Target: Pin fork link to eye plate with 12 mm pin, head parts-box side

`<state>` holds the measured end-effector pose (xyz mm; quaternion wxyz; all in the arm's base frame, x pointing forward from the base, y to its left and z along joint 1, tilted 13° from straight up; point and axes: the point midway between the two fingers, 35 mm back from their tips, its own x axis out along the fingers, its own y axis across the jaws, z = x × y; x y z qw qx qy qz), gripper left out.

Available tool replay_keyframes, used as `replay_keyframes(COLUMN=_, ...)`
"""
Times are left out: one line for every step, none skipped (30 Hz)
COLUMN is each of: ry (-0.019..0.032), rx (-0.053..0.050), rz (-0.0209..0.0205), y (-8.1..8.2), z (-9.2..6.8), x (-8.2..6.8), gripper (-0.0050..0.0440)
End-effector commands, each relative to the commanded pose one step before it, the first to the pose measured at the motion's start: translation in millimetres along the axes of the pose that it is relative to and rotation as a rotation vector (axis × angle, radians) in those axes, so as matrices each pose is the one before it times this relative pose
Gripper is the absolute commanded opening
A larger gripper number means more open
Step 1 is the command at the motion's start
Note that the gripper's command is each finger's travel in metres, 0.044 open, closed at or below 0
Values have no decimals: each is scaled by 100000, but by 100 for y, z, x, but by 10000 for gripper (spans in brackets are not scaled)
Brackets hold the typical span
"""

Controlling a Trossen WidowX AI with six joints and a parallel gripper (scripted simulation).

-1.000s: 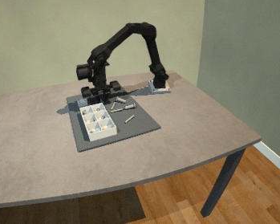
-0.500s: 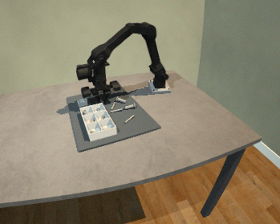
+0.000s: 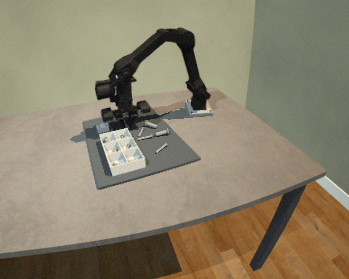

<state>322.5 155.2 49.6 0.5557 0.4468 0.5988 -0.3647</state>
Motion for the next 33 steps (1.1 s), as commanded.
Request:
replay_keyframes(ry=911, rx=802, rz=2675, y=669, z=-111, x=-822, gripper=-50)
replay_keyframes(ry=0, rx=0, rz=0, y=0, z=0, x=0, gripper=-50)
replay_keyframes(ry=0, rx=0, rz=0, y=0, z=0, x=0, gripper=-50)
replay_keyframes(ry=-101, rx=-151, rz=-124, y=1, z=-6, x=51, gripper=-50)
replay_keyframes(ry=100, rx=325, rz=-174, y=-6, z=10, x=46, gripper=-50)
replay_keyframes(ry=137, rx=284, rz=-178, y=-6, z=11, x=46, gripper=-50)
replay_keyframes(ry=97, rx=182, rz=-64, y=3, z=8, x=10, gripper=-50)
replay_keyframes(ry=67, rx=138, rz=49, y=12, z=0, x=-23, gripper=-50)
replay_keyframes(ry=36, rx=114, rz=80, y=13, z=-2, x=-35, gripper=-50)
replay_keyframes(ry=23, rx=109, rz=59, y=11, z=1, x=-27, gripper=-50)
replay_keyframes(ry=41, rx=108, rz=-6, y=7, z=2, x=-2, gripper=-50)
replay_keyframes(ry=49, rx=62, rz=-49, y=3, z=1, x=14, gripper=-50)
replay_keyframes(ry=30, rx=37, rz=-20, y=5, z=0, x=7, gripper=-50)
replay_keyframes(ry=9, rx=23, rz=34, y=7, z=-1, x=-12, gripper=-50)
replay_keyframes(ry=-2, rx=17, rz=66, y=8, z=-1, x=-24, gripper=-50)
replay_keyframes(ry=5, rx=11, rz=44, y=6, z=-1, x=-16, gripper=-50)
replay_keyframes(ry=10, rx=1, rz=0, y=2, z=0, x=1, gripper=-50)
replay_keyframes(ry=5, rx=-22, rz=-5, y=2, z=-1, x=5, gripper=-50)
replay_keyframes(ry=0, rx=0, rz=0, y=0, z=0, x=0, gripper=-50)
replay_keyframes(ry=0, rx=0, rz=0, y=0, z=0, x=0, gripper=-50)
replay_keyframes(ry=-39, rx=-71, rz=22, y=3, z=-2, x=-2, gripper=-50)
replay_keyframes(ry=0, rx=0, rz=6, y=1, z=0, x=-2, gripper=-50)
replay_keyframes(ry=0, rx=0, rz=1, y=0, z=0, x=0, gripper=-50)
replay_keyframes(ry=0, rx=0, rz=0, y=0, z=0, x=0, gripper=-50)
replay_keyframes(ry=0, rx=0, rz=0, y=0, z=0, x=0, gripper=-50)
replay_keyframes(ry=0, rx=0, rz=0, y=0, z=0, x=0, gripper=-50)
replay_keyframes(ry=0, rx=0, rz=0, y=0, z=0, x=0, gripper=-50)
replay_keyframes(ry=0, rx=0, rz=0, y=0, z=0, x=0, gripper=-50)
replay_keyframes(ry=0, rx=0, rz=0, y=0, z=0, x=0, gripper=-50)
replay_keyframes(ry=0, rx=0, rz=0, y=0, z=0, x=0, gripper=-50)
replay_keyframes(ry=0, rx=0, rz=0, y=0, z=0, x=0, gripper=-50)
replay_keyframes(ry=0, rx=0, rz=0, y=0, z=0, x=0, gripper=-50)
replay_keyframes(ry=0, rx=0, rz=0, y=0, z=0, x=0, gripper=-50)
